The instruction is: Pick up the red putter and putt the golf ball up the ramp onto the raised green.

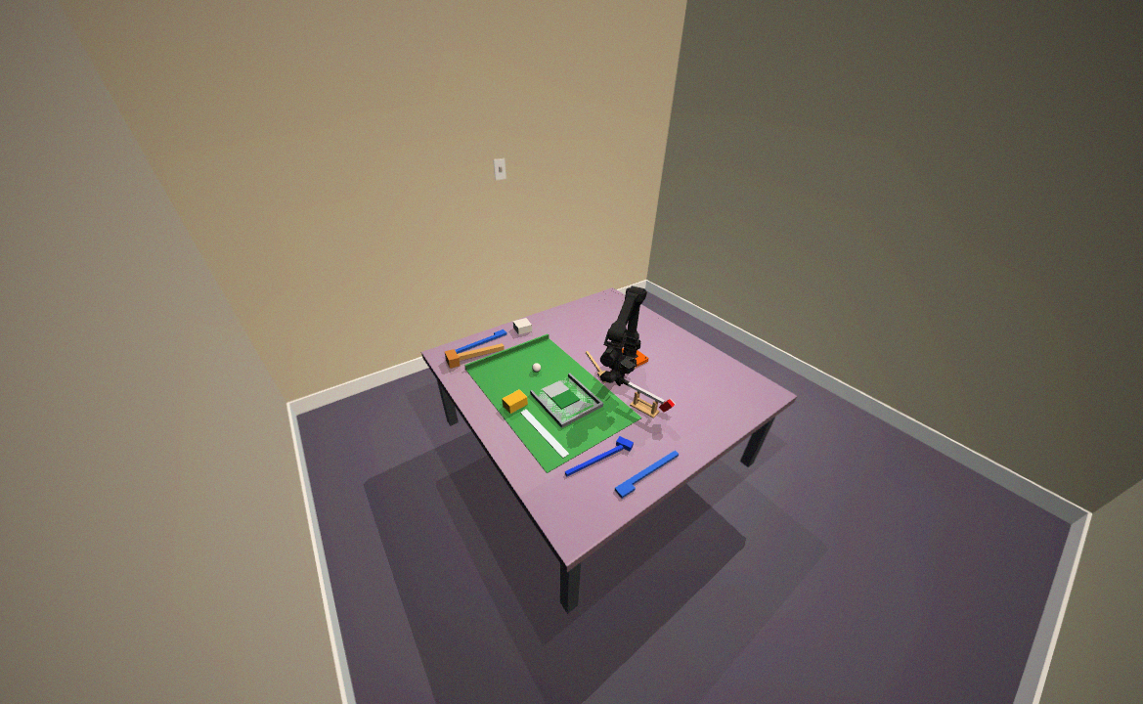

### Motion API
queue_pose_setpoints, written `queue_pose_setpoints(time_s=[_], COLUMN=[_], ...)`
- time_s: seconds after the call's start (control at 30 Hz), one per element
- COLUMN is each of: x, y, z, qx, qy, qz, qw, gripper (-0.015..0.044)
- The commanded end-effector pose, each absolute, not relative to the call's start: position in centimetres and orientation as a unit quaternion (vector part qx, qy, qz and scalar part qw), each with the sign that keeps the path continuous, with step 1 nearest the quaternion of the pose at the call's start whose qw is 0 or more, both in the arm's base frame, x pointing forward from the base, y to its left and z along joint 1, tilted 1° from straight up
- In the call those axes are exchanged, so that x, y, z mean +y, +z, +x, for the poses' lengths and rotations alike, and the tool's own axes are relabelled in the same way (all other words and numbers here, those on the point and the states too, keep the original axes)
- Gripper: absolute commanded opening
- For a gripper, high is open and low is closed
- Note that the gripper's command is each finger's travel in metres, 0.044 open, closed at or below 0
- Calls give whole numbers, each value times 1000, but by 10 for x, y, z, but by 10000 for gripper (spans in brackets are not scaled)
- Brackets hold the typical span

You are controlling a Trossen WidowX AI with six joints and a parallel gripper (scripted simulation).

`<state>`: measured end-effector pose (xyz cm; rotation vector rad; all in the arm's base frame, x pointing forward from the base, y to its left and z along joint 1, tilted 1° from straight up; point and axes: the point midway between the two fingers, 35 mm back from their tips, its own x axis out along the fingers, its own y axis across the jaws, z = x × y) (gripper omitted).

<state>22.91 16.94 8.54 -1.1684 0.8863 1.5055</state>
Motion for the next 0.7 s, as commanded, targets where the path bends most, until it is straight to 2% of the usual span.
queue_pose_setpoints(time_s=[0.0, 0.3, 0.67], x=[171, 168, 136], y=[108, 152, 149], z=[230, 225, 253], qx=[360, 360, 413], qy=[622, 622, 571], qz=[-482, -482, -454], qw=[501, 501, 545], gripper=[0, 0, 0])
